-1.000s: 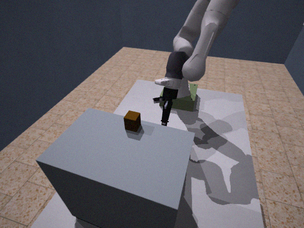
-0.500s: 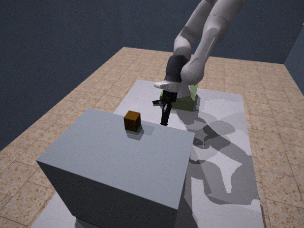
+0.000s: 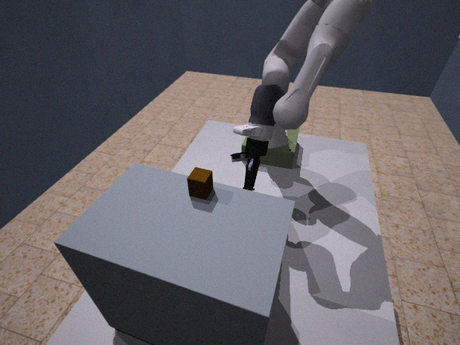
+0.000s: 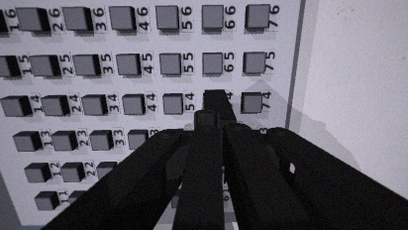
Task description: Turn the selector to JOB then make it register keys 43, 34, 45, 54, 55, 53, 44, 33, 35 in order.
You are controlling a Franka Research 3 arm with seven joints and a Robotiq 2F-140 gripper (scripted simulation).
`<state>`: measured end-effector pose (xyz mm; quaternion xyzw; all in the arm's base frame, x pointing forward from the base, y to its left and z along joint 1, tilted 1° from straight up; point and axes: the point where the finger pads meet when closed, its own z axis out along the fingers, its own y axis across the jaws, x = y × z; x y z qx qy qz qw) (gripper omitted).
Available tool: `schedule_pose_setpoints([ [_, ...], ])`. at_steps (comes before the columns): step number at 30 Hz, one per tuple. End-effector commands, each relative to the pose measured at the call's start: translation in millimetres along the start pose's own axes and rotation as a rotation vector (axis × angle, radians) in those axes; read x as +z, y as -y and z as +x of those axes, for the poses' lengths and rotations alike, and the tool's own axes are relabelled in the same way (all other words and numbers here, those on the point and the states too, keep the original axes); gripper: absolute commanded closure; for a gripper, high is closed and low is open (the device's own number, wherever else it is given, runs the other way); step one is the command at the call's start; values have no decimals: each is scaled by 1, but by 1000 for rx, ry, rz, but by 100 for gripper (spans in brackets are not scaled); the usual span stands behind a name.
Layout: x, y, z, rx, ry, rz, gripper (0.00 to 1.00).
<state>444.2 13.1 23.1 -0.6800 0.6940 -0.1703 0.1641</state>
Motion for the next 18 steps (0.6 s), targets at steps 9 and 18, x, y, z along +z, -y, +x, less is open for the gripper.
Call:
schedule_pose_setpoints([
  [9,1,1,-1,-3,5,2,90],
  [18,3,1,-1,-3,5,2,90],
])
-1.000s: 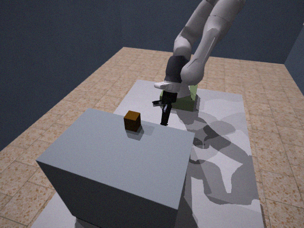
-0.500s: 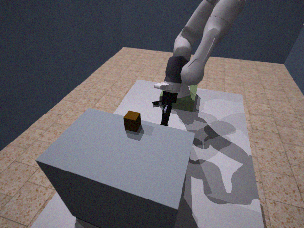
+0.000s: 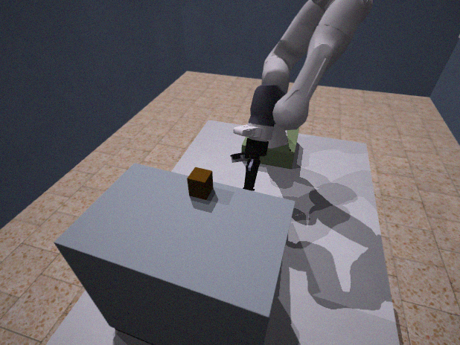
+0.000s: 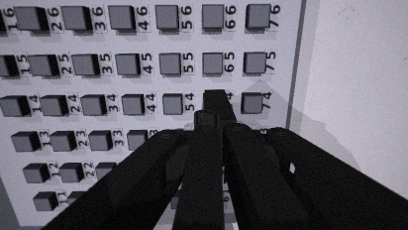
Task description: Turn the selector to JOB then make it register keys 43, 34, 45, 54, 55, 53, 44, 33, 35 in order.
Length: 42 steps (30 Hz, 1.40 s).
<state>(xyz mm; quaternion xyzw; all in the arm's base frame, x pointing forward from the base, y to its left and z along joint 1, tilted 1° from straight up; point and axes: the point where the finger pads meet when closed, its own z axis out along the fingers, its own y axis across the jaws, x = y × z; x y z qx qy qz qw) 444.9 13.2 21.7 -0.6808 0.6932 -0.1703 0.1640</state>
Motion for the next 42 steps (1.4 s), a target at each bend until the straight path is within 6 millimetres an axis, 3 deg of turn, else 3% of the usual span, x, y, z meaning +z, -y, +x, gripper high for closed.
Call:
schedule_pose_setpoints([
  [1,1,1,-1,0,4,2,90],
  [42,10,1,-1,0,4,2,90],
])
